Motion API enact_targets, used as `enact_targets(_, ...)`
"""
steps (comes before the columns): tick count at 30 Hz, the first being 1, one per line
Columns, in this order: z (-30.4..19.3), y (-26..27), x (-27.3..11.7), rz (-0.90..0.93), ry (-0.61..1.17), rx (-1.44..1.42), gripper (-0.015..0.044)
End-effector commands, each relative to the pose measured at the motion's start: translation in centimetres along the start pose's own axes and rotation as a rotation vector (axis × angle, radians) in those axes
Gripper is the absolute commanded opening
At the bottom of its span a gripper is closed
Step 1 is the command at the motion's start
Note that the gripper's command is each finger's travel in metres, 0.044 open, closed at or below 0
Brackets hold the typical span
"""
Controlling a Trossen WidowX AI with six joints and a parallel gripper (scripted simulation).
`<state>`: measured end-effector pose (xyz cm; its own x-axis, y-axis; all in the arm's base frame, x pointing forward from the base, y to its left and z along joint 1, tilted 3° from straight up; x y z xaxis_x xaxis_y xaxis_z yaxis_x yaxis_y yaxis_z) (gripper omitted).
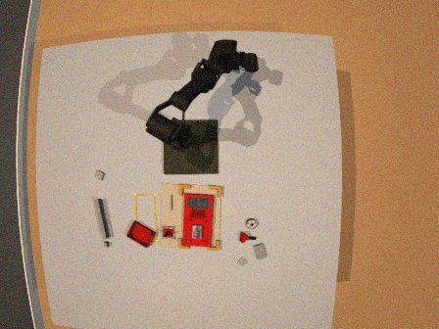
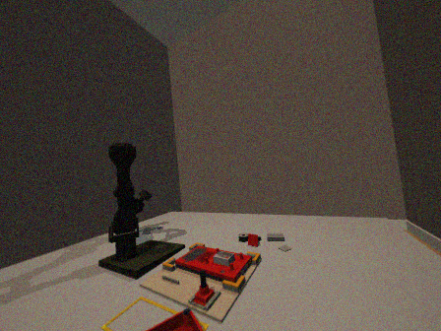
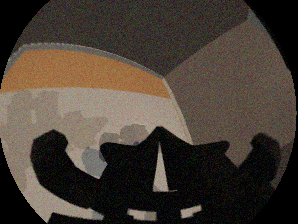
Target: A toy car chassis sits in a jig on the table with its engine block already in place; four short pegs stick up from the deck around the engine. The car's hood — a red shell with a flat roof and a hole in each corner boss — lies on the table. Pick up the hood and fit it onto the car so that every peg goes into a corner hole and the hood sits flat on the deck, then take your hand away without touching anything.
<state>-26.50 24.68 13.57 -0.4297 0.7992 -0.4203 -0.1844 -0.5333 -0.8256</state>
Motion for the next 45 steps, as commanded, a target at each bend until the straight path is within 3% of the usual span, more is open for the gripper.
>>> enact_targets(1,-0.1,0.0,0.0,0.000,0.002,0.000,0.0026)
enact_targets(17,-12.3,-7.9,2.8,-0.033,0.331,0.100,0.0440)
enact_targets(30,-26.2,-11.9,1.0,0.039,0.669,0.185,0.0440)
enact_targets(45,-41.0,-12.8,-7.8,0.098,0.984,0.417,0.0440)
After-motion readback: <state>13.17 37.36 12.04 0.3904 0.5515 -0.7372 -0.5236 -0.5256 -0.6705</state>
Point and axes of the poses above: the point midway between the two fingers, 35 mm back from their tips, its own x axis out along the fingers, its own y axis across the jaws, z = x × y, the point moved 2 cm from there along -x, back along the fingers, and after that the axes turned 15 degrees about -x, right-handed, at the moved point
